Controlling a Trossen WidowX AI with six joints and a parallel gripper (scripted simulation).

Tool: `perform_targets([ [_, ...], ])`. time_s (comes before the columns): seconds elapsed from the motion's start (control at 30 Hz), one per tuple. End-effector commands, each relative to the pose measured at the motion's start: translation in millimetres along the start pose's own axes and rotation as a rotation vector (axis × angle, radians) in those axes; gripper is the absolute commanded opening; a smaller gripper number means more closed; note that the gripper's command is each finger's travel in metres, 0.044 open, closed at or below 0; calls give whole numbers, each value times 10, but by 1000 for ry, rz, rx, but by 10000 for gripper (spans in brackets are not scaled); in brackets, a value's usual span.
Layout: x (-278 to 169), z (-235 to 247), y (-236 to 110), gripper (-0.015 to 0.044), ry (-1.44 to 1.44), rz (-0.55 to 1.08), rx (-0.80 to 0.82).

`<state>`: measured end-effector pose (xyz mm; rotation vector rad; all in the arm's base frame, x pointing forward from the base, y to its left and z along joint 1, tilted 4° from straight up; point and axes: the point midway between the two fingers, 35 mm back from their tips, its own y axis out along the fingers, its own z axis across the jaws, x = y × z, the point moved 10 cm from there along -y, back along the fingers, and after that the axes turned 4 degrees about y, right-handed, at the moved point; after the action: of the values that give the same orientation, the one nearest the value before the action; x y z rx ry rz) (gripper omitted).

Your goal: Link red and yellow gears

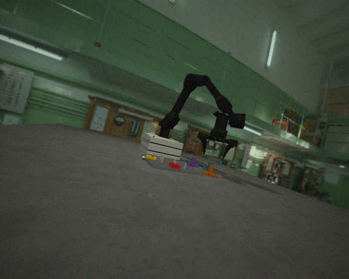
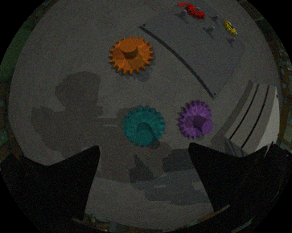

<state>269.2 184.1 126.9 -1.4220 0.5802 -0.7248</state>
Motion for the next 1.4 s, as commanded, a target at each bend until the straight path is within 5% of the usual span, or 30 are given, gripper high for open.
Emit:
perform_targets([
  [0.0,-15,7,137,440,6,-2,-13],
  [0.87,-15,3,428,440,6,-2,-13],
  [1.37,-15,3,428,66,6,-2,-13],
])
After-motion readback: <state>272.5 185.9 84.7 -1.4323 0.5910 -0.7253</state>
